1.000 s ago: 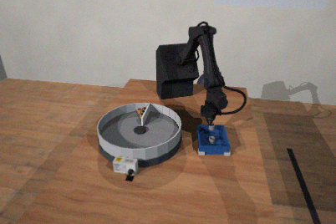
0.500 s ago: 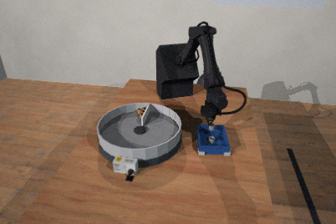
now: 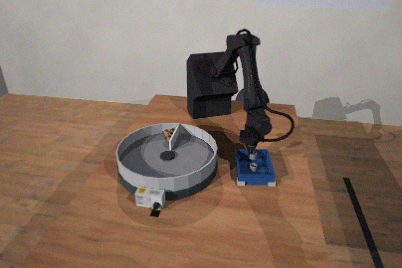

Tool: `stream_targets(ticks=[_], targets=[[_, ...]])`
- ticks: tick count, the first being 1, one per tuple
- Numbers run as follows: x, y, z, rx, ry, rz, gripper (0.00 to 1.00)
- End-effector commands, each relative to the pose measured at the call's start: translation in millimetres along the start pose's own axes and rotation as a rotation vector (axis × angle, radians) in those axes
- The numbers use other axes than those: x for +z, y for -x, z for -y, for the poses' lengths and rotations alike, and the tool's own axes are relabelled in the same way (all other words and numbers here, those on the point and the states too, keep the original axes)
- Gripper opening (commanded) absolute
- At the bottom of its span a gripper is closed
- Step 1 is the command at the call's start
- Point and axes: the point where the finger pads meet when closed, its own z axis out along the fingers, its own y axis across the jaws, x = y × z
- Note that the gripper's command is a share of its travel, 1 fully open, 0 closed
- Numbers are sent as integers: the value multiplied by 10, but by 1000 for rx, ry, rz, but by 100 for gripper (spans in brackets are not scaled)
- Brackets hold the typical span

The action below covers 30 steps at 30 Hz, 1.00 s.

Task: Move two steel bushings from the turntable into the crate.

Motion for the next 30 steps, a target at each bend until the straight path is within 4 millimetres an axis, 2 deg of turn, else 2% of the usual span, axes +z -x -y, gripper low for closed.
stream_targets(ticks=[1, 5, 7, 15, 17, 30], targets=[[69, 93, 8, 1, 6, 25, 0], [120, 122, -17, 1, 13, 31, 0], [76, 190, -38, 2, 21, 52, 0], [186, 150, -18, 2, 14, 38, 0], [101, 214, -48, 3, 25, 60, 0], [108, 212, -46, 3, 24, 59, 0]])
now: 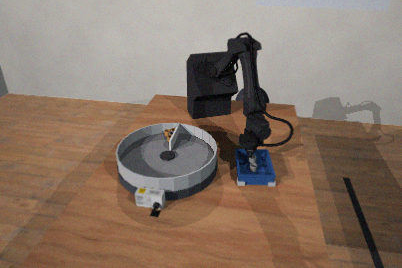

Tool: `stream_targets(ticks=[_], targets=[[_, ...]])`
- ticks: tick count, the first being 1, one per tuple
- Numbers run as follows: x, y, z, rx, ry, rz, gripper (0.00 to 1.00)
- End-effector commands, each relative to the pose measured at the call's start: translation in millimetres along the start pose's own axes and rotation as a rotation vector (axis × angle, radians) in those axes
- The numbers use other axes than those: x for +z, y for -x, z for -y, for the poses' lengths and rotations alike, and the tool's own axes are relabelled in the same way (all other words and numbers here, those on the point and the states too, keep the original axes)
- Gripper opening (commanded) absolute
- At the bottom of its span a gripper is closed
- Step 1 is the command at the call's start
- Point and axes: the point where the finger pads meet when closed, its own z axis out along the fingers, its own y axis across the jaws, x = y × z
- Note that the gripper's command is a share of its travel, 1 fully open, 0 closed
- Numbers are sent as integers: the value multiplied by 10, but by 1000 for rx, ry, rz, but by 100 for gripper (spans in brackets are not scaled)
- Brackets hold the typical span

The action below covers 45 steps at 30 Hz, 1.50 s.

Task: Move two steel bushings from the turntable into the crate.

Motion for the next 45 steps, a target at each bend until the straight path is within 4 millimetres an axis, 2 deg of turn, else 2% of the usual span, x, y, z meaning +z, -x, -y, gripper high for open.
stream_targets(ticks=[1, 26, 34, 37, 45], targets=[[-100, 218, -53, 3, 24, 57, 0], [-99, 217, -53, 3, 24, 57, 0], [3, 156, -20, 1, 14, 35, 0], [-63, 204, -41, 2, 22, 52, 0], [-70, 206, -41, 2, 22, 53, 0]])
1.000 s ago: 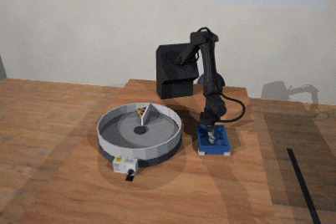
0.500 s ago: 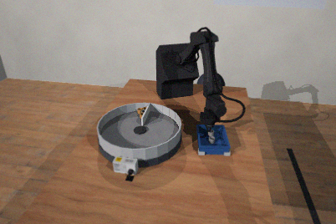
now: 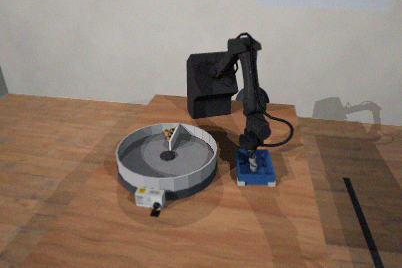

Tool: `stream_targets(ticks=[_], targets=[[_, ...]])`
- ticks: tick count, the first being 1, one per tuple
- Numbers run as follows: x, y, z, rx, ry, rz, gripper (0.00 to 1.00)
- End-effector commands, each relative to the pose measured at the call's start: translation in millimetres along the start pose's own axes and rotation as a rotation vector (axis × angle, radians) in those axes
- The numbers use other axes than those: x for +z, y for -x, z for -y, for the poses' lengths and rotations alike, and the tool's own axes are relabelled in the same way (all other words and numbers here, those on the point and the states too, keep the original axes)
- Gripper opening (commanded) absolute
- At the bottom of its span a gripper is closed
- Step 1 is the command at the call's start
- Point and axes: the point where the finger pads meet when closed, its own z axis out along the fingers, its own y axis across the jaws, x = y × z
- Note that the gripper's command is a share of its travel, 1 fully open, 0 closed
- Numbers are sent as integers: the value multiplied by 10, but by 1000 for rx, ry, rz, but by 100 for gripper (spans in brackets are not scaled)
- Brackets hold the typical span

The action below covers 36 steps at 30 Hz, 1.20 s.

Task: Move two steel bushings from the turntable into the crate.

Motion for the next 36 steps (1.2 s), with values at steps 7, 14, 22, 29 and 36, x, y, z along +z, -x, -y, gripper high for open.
stream_targets(ticks=[7, 14, 22, 29, 36], targets=[[-83, 203, -36, 3, 19, 51, 0], [-83, 203, -36, 3, 19, 51, 0], [-83, 203, -36, 3, 19, 51, 0], [-76, 201, -35, 3, 19, 51, 0], [-7, 159, -14, 3, 12, 36, 0]])
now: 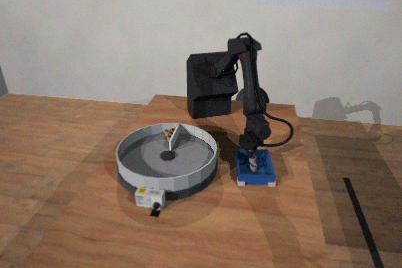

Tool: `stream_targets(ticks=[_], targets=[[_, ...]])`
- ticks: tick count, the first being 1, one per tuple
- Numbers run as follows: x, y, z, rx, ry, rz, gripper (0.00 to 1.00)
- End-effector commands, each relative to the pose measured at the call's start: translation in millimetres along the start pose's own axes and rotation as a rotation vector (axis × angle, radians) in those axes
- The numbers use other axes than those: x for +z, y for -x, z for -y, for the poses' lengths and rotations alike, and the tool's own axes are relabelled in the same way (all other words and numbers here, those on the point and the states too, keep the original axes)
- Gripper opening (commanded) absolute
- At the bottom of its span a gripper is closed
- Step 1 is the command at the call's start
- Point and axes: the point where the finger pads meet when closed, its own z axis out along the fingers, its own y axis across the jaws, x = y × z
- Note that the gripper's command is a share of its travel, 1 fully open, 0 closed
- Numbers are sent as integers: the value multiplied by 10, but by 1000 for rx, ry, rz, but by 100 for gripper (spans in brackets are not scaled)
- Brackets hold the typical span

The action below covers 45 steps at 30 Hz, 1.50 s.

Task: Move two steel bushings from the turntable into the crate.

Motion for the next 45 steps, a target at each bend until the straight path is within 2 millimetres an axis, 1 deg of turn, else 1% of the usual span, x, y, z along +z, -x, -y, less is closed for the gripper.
stream_targets(ticks=[1, 3, 6, 11, 14, 23, 45], targets=[[-6, 158, -13, 3, 11, 36, 0], [8, 152, -8, 3, 10, 34, 0], [-44, 196, -26, 3, 17, 50, 0], [36, 146, -11, 2, 12, 33, 0], [-22, 198, -25, 3, 19, 51, 0], [43, 159, -3, 3, 11, 37, 0], [46, 157, -2, 3, 11, 36, 0]])
